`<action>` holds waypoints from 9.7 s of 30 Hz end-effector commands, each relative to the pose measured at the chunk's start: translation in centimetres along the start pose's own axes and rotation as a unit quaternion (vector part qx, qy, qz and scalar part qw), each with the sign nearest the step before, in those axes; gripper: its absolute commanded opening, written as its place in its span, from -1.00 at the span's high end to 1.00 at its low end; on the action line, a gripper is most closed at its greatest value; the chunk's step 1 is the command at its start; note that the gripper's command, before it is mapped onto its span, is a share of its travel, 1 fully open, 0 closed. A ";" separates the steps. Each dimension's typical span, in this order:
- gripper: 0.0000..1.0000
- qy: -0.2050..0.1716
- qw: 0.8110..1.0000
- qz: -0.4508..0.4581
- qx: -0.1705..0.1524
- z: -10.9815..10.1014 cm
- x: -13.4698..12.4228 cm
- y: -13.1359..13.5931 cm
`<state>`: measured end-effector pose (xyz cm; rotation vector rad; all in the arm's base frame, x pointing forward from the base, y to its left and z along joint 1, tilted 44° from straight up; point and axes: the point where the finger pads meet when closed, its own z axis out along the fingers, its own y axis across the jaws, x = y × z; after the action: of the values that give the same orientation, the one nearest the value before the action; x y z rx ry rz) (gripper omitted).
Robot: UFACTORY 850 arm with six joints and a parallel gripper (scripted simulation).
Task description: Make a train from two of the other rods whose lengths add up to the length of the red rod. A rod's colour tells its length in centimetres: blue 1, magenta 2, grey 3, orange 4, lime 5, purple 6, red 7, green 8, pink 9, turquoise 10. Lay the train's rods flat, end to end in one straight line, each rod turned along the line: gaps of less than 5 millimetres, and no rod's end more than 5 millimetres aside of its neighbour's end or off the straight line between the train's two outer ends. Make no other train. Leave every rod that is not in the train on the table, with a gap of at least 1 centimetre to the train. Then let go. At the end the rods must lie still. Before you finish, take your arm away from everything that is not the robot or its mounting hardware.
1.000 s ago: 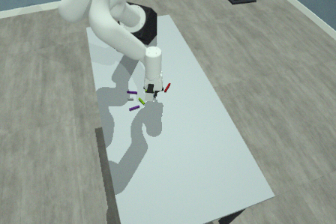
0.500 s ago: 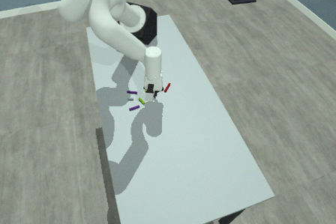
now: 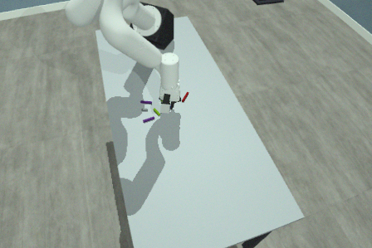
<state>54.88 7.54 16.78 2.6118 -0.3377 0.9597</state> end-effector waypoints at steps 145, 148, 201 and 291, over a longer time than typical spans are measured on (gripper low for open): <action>-1.00 -0.001 0.980 0.197 0.000 -8.3 0.9 0.7; -1.00 -0.001 0.971 0.239 0.000 -8.2 1.1 0.9; -1.00 -0.003 0.577 0.816 -0.002 -7.3 4.3 4.0; -1.00 0.000 -0.486 0.874 0.000 -6.2 9.1 9.7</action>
<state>54.80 0.21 29.35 1.3827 1.9373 0.0196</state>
